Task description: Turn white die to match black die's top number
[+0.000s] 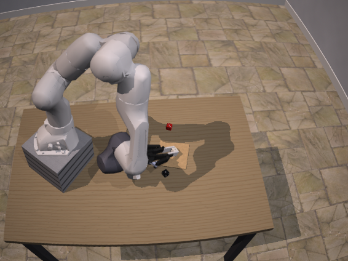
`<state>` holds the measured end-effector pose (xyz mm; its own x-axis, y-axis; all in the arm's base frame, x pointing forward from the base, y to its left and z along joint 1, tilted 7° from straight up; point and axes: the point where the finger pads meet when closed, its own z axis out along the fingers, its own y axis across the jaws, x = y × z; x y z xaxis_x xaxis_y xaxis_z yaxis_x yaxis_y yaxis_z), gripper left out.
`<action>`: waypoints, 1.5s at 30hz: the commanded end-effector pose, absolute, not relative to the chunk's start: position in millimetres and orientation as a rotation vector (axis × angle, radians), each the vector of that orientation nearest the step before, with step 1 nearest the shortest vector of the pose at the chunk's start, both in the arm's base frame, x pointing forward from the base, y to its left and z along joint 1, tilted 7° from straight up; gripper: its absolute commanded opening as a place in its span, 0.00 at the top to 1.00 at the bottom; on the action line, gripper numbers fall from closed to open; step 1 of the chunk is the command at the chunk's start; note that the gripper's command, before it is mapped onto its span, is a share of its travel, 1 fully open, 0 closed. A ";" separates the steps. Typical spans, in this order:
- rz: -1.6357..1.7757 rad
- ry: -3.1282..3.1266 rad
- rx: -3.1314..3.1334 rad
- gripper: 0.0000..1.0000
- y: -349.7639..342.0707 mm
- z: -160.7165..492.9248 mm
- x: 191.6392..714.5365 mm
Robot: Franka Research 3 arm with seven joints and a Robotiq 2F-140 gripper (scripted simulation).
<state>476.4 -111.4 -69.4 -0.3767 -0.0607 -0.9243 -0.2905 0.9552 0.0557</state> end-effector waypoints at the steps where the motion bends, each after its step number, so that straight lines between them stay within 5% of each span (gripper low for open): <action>1: 0.242 1.945 -0.256 0.87 -111.4 -70.7 478.4; 45: 0.242 1.945 -0.256 0.85 -111.3 -72.0 478.5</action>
